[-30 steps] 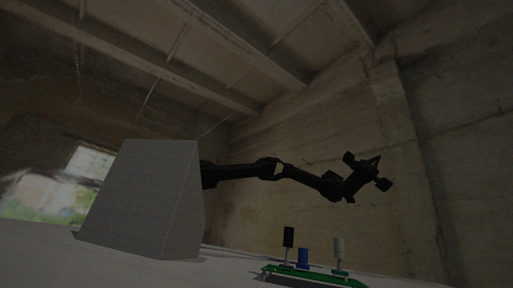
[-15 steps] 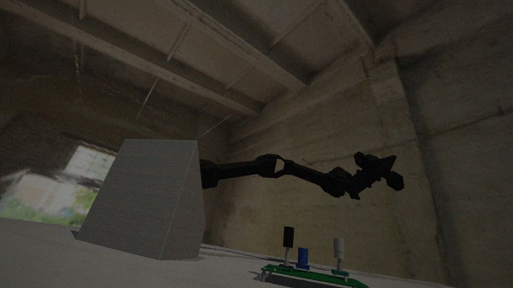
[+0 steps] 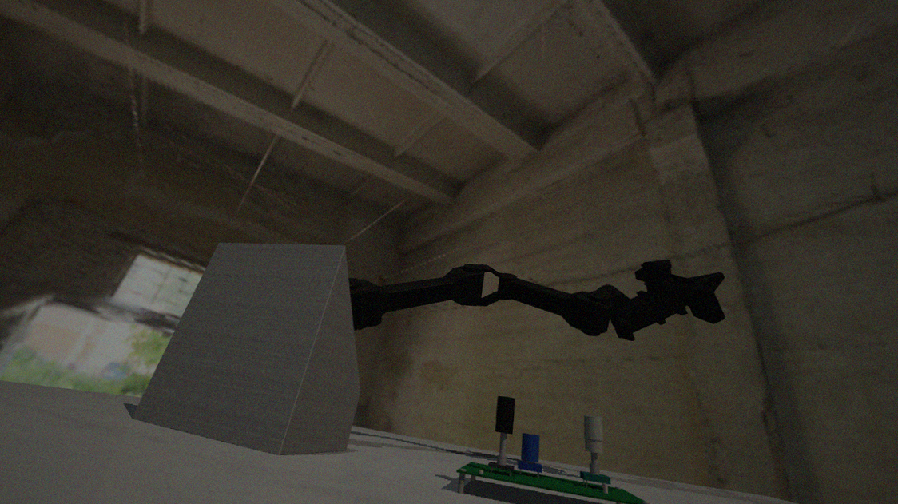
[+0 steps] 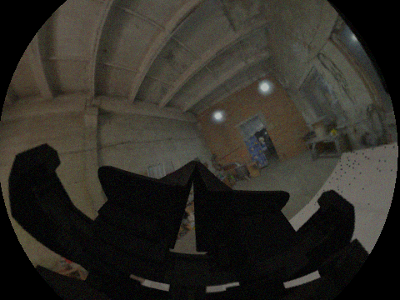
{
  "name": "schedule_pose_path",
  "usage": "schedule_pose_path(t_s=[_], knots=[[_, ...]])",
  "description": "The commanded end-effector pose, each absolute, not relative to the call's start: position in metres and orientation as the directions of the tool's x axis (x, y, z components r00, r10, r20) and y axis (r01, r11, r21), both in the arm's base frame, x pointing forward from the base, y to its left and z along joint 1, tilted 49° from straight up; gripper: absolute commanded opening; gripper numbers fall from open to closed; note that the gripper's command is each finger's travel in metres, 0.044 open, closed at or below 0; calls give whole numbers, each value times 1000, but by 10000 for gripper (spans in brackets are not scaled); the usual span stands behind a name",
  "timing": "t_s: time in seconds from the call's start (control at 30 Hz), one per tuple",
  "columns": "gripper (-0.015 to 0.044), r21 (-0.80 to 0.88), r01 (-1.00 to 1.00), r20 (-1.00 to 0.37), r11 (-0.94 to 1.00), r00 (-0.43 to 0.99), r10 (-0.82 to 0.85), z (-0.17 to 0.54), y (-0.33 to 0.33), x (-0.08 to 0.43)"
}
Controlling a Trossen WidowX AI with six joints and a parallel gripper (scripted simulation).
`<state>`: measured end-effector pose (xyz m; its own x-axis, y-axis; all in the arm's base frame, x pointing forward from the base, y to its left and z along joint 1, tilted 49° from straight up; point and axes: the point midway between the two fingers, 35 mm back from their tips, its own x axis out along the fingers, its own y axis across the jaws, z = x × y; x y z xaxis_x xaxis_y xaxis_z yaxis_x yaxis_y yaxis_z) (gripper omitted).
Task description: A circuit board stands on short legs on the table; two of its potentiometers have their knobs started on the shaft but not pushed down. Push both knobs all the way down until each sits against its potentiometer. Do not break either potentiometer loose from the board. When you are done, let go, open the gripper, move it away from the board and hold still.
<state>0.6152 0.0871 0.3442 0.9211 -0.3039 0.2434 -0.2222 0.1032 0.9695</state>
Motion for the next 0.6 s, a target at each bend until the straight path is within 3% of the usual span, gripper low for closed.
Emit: schedule_pose_path(t_s=[0.0, 0.57], knots=[[0, 969, -132, 188, 211, 943, -275, 326, 84, 621], [0, 772, 171, -74, 613, 981, -180, 249, 60, 632]])
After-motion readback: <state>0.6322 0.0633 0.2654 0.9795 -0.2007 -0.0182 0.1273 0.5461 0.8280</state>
